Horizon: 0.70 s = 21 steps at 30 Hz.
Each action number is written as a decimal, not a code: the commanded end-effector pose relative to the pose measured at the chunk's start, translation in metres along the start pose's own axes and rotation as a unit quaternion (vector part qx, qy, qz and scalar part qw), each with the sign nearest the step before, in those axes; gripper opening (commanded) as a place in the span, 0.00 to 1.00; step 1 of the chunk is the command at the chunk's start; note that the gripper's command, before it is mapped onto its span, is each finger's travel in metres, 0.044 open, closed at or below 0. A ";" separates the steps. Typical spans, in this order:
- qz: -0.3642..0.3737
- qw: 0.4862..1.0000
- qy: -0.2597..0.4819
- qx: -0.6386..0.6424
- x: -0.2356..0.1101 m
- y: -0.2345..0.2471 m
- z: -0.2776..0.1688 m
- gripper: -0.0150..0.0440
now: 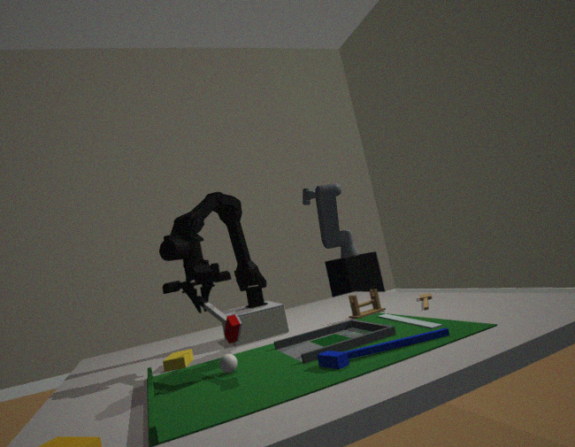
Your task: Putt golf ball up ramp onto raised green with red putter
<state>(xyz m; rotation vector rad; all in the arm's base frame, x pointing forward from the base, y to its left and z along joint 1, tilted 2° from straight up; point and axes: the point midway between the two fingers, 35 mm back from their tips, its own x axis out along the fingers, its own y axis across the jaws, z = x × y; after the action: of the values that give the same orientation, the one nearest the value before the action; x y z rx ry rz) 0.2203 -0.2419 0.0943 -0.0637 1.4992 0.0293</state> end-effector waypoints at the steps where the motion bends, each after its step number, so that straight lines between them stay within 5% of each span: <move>1: -0.005 0.999 0.005 0.043 -0.004 -0.020 -0.019 0.25; 11: -0.006 0.996 0.011 0.084 -0.004 -0.037 -0.040 0.25; 21: -0.006 0.996 0.011 0.084 0.034 -0.037 -0.041 0.25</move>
<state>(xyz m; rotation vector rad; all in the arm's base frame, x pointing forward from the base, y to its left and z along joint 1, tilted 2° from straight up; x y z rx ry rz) 0.1846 -0.2823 0.0697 0.0575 1.5189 -0.1044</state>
